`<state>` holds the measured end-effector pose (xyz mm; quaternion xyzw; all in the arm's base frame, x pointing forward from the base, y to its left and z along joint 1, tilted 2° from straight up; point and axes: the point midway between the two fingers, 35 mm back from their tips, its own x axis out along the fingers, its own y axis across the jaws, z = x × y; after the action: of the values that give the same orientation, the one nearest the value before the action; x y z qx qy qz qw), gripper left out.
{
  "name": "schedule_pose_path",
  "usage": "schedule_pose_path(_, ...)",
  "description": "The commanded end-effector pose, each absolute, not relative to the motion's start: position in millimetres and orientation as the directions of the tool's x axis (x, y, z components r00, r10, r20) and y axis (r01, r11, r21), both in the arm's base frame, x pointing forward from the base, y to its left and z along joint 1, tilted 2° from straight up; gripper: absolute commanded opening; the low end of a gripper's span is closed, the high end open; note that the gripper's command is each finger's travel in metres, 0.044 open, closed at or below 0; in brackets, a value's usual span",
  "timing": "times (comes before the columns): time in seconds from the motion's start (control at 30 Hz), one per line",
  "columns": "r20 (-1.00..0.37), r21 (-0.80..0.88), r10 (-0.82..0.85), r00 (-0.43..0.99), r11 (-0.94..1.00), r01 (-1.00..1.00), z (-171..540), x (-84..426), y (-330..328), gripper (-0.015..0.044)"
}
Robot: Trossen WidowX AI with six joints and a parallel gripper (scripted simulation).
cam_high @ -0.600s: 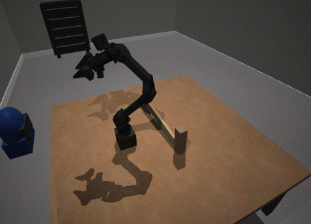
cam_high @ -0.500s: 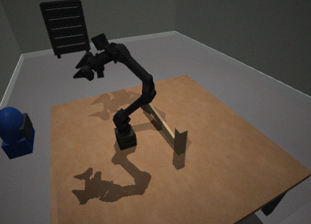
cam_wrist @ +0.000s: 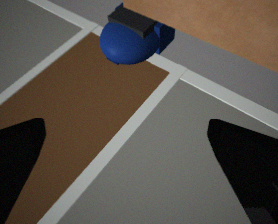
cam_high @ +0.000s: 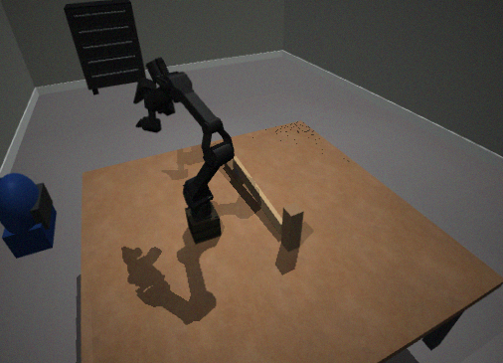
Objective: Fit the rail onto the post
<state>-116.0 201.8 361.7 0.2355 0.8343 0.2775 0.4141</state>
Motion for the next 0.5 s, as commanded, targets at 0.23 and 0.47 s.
schedule_pose_path(0.23,-0.706,0.706,0.684,-0.181,0.66,-0.259,298.2,-5.0,271.9,0.044)
schedule_pose_path(0.47,-0.763,0.583,0.646,-0.02,0.675,-0.453,267.7,62.7,278.4,0.044)
